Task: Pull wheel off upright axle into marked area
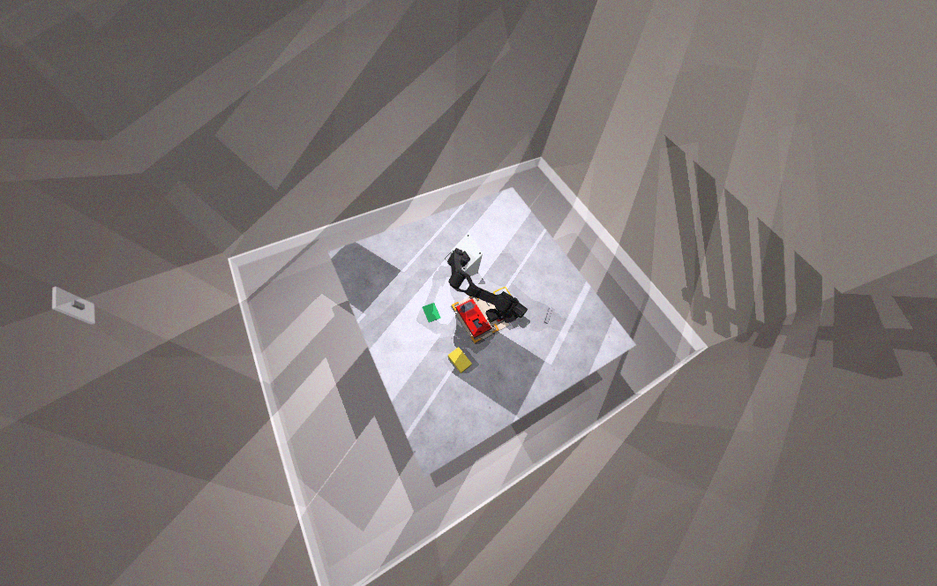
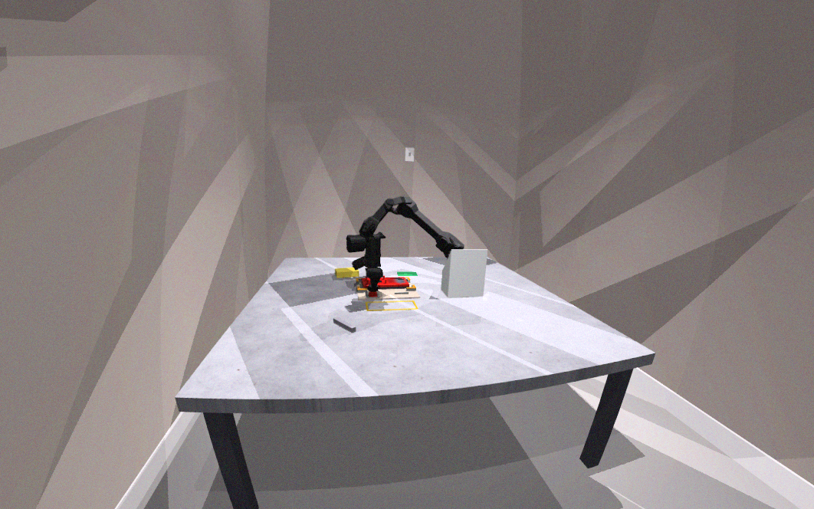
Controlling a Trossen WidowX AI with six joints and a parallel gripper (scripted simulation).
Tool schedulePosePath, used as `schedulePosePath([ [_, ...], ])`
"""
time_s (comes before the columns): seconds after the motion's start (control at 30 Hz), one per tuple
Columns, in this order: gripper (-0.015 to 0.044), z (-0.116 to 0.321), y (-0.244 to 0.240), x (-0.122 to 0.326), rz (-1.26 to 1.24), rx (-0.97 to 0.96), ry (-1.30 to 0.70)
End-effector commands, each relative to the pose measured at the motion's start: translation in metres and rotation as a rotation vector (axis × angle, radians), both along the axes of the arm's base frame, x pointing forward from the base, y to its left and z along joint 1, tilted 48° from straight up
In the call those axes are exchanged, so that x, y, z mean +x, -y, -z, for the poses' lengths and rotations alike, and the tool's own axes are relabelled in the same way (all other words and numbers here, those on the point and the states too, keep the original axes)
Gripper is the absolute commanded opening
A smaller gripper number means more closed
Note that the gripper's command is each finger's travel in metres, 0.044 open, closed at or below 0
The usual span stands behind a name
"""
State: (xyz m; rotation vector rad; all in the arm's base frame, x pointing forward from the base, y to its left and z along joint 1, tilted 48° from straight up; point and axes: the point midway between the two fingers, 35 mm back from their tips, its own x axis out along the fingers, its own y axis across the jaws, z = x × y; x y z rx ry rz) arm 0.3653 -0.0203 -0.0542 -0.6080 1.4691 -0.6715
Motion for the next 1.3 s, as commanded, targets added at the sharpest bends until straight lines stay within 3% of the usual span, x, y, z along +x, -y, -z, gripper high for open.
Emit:
schedulePosePath([
  [0.0, 0.0188, -0.0003, 0.0003, 0.0001, 0.003, 0.0, 0.001],
  [0.13, 0.0161, -0.0003, 0.0003, 0.0001, 0.003, 0.0, 0.001],
  [0.33, 0.0004, -0.0011, -0.0006, 0.0001, 0.002, 0.0, 0.001],
  [1.27, 0.0, -0.0071, -0.0075, 0.0005, -0.001, -0.001, 0.001],
])
